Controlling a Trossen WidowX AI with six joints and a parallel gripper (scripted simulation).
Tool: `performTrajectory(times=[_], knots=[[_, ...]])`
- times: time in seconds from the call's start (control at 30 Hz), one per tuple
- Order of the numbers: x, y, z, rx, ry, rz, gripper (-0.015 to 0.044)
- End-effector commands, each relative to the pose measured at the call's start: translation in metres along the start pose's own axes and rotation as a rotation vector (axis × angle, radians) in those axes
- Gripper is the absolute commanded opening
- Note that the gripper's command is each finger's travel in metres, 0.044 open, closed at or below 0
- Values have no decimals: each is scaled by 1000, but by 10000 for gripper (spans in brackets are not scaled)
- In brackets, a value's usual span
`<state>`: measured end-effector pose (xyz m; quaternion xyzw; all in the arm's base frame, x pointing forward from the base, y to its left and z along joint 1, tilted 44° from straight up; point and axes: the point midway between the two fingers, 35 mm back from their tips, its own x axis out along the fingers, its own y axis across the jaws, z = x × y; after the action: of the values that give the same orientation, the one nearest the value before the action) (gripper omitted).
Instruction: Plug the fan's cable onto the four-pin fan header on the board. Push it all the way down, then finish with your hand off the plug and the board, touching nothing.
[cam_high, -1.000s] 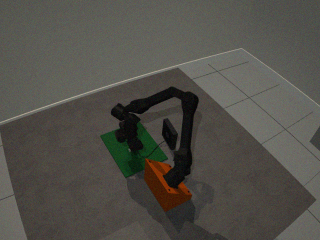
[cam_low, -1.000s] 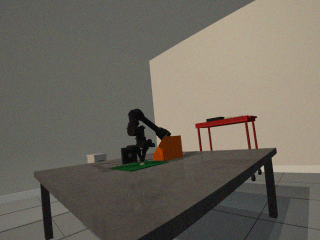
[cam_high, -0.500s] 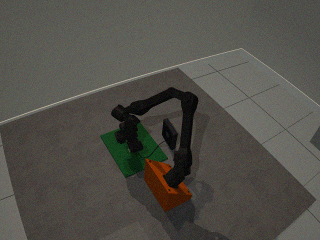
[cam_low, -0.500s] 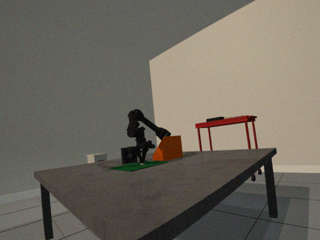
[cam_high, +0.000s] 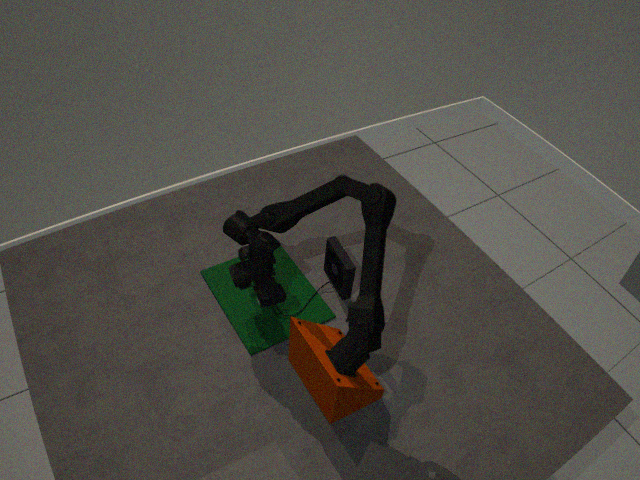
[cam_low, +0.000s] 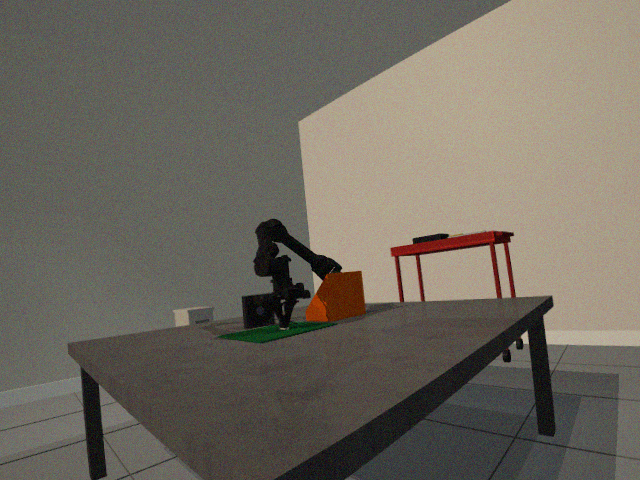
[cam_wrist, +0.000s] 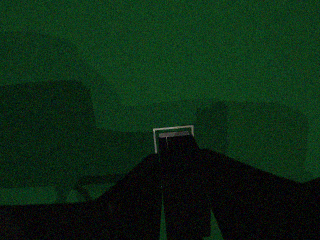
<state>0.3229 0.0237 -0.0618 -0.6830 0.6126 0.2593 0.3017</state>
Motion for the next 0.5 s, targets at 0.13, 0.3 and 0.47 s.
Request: performTrajectory(times=[0.13,0.3,0.47], knots=[[0,0,0,0,0,0,260],[-43,-1,1,-2,-1,0,260],[-55,0,1,-2,0,0,260]])
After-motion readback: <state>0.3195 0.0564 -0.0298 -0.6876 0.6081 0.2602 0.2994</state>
